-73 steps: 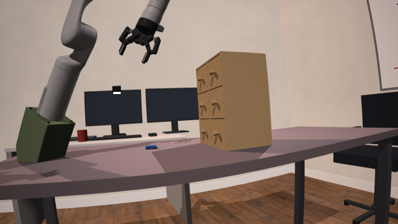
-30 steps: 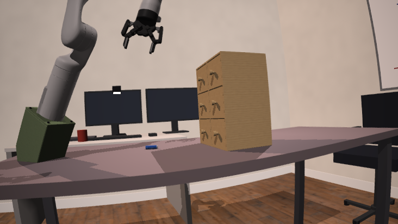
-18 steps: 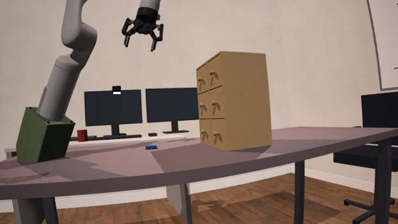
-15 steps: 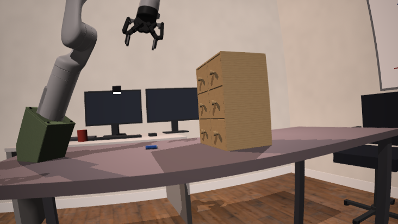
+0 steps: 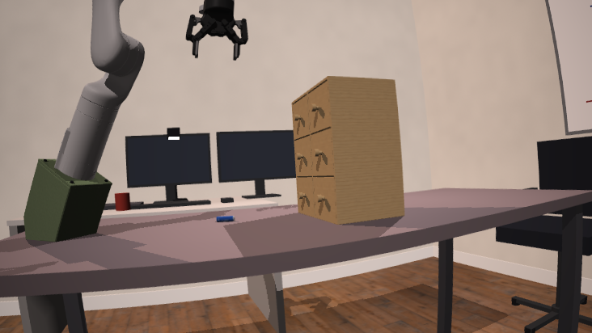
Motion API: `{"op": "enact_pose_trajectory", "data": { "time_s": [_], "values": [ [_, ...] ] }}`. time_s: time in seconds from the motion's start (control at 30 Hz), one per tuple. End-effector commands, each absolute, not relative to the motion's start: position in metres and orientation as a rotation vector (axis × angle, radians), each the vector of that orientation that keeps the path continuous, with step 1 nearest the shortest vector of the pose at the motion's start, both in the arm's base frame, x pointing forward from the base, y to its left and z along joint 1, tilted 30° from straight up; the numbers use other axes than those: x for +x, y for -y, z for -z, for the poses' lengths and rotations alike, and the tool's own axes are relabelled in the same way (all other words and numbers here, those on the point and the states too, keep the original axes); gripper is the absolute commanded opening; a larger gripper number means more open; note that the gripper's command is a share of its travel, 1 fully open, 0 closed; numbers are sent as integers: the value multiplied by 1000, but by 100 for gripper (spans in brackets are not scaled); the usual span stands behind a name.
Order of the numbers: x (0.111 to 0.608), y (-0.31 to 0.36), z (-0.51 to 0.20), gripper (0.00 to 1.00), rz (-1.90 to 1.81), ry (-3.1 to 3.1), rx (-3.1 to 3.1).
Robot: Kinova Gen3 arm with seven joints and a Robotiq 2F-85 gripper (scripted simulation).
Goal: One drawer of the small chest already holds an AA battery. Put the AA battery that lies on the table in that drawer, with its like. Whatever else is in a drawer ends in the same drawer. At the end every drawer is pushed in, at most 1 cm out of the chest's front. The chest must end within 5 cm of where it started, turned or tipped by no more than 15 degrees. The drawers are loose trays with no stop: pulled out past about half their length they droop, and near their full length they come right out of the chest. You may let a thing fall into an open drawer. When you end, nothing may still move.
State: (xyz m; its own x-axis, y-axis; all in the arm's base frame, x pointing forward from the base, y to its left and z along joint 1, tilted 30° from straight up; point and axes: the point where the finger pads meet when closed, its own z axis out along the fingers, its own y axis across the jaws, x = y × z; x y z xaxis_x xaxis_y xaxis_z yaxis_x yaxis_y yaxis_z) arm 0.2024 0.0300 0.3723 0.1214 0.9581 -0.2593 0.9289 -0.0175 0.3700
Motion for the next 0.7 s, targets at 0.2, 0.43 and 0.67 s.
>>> {"op": "enact_pose_trajectory", "data": {
  "time_s": [0.2, 0.43, 0.67],
  "values": [
    [200, -35, -383, 100, -119, -1825, 1891],
    [200, -35, -383, 100, -119, -1825, 1891],
    [200, -35, -383, 100, -119, -1825, 1891]
  ]
}}
